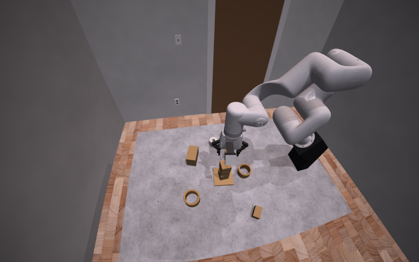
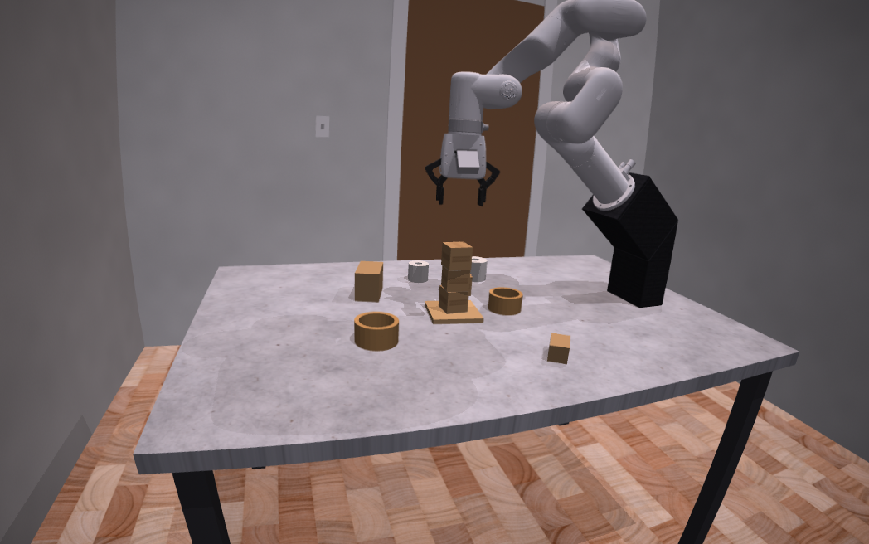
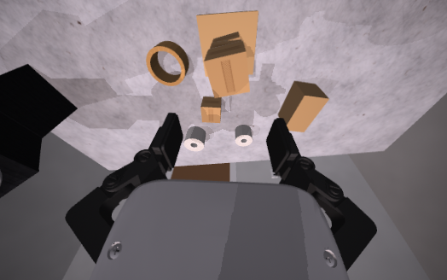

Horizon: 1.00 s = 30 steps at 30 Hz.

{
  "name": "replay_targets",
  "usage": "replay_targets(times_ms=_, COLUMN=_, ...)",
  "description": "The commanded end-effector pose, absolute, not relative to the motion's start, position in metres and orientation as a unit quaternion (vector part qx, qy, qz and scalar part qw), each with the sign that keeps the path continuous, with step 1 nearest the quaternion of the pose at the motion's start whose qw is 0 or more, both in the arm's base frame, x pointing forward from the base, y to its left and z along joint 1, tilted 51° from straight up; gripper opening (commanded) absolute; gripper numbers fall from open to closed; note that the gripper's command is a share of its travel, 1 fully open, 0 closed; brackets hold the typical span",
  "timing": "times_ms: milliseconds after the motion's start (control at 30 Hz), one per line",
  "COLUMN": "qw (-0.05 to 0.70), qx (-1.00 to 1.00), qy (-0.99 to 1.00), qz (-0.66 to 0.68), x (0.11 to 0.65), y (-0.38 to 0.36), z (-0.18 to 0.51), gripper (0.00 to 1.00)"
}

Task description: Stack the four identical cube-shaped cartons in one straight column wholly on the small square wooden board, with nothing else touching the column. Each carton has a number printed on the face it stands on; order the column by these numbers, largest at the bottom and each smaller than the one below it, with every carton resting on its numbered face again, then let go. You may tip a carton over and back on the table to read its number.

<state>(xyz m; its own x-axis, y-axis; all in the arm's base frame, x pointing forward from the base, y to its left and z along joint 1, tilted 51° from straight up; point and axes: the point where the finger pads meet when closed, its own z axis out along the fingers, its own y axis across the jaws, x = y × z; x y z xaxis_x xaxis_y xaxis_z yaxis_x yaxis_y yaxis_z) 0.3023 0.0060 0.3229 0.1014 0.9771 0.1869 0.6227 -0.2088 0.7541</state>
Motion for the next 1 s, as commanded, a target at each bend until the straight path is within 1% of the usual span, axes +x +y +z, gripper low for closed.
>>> replay_targets(times_ms=0, qw=0.256, qx=0.696, qy=0.575, qz=0.345, x=0.303, y=0.005, z=0.323, gripper=1.0)
replay_targets(times_ms=133, qw=0.249, qx=0.698, qy=0.582, qz=0.334, x=0.304, y=-0.007, z=0.312, gripper=1.0)
replay_targets(times_ms=300, qw=0.231, qx=0.701, qy=0.595, qz=0.319, x=0.304, y=-0.042, z=0.285, gripper=1.0)
replay_targets(times_ms=367, qw=0.231, qx=0.701, qy=0.595, qz=0.319, x=0.304, y=-0.042, z=0.285, gripper=1.0)
replay_targets(times_ms=467, qw=0.225, qx=0.7, qy=0.596, qz=0.321, x=0.302, y=-0.069, z=0.269, gripper=1.0)
replay_targets(times_ms=700, qw=0.248, qx=0.697, qy=0.58, qz=0.343, x=0.293, y=-0.123, z=0.246, gripper=1.0)
replay_targets(times_ms=967, qw=0.258, qx=0.696, qy=0.574, qz=0.347, x=0.29, y=-0.134, z=0.243, gripper=1.0)
